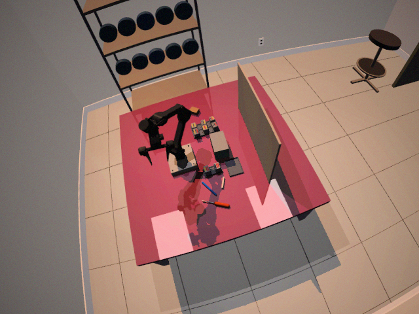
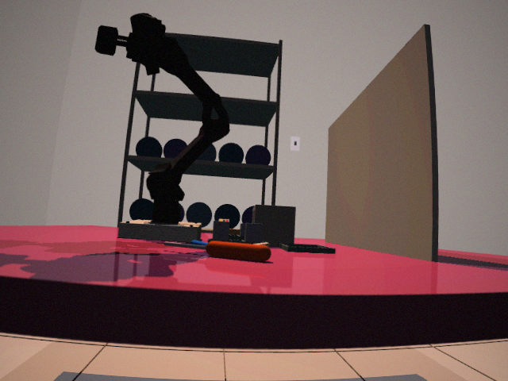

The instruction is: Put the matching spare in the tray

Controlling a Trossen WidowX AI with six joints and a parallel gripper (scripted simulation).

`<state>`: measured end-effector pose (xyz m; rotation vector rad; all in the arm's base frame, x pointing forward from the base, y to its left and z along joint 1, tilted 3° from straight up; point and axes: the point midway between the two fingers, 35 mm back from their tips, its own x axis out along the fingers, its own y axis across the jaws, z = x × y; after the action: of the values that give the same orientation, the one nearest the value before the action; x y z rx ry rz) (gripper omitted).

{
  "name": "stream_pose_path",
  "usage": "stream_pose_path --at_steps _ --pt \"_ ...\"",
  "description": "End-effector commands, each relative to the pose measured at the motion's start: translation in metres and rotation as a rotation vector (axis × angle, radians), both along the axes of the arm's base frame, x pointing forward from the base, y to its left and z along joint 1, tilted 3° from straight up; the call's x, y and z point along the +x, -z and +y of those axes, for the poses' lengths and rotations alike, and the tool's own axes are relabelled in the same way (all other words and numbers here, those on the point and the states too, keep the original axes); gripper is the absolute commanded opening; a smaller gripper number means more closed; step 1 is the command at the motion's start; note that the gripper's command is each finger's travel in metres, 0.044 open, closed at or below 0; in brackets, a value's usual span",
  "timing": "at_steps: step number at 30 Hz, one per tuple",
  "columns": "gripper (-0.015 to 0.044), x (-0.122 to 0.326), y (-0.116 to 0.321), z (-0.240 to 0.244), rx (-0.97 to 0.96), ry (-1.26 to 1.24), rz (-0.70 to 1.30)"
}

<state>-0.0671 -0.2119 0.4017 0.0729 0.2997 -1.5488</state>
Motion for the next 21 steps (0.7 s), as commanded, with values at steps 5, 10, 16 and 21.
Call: stream_pose_path --at_steps 5,10,16,21 --pt "0.044 0.0 0.0 0.0 0.0 0.0 0.0" --pt "0.044 0.014 0.006 -0.015 0.053 -0.081 -0.05" --pt "0.044 0.061 0.023 -0.047 0.207 -0.275 -0.133" --pt "0.044 0.112 0.039 -0.064 0.357 -0.423 -0.165"
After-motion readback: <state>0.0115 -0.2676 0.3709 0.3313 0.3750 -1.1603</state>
